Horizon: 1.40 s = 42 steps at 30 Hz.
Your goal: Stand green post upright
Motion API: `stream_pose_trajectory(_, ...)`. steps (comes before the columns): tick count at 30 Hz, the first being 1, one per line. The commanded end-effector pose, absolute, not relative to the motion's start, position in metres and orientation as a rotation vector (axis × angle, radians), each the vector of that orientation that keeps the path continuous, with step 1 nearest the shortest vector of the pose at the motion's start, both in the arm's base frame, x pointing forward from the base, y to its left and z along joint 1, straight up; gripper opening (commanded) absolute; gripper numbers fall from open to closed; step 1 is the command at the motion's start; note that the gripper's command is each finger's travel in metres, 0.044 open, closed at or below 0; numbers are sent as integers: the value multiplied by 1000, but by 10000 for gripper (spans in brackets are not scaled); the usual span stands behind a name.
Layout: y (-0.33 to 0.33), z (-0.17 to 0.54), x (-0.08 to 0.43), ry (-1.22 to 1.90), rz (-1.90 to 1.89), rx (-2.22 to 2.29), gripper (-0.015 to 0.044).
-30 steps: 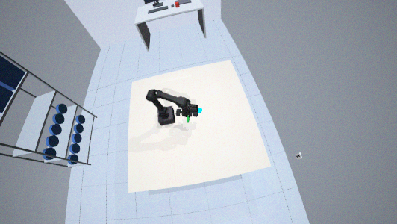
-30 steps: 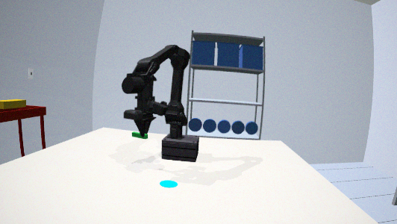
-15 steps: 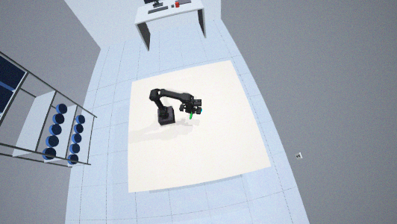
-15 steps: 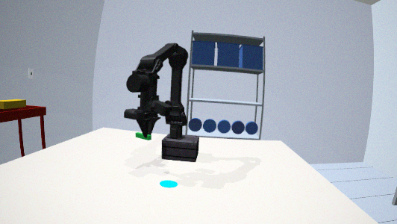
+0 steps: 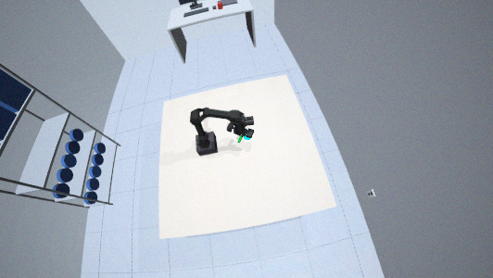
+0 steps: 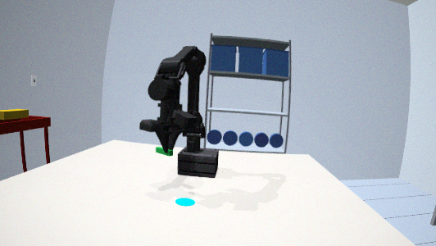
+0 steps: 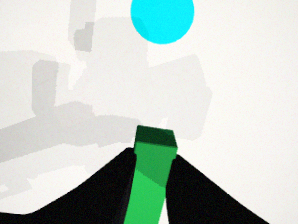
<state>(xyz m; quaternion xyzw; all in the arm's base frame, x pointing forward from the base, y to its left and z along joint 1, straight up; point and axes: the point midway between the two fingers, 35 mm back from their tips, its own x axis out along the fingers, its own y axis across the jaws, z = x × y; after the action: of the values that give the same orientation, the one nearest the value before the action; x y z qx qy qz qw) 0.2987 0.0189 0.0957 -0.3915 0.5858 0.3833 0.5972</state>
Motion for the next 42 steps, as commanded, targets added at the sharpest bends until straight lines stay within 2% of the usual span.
stream_pose_trajectory(1,28,99,305,1363,864,-883,22)
stream_pose_trajectory(21,85,101,329,1414,725,-733,22)
stream_pose_trajectory(42,90,82,347,1313,712,-613,22)
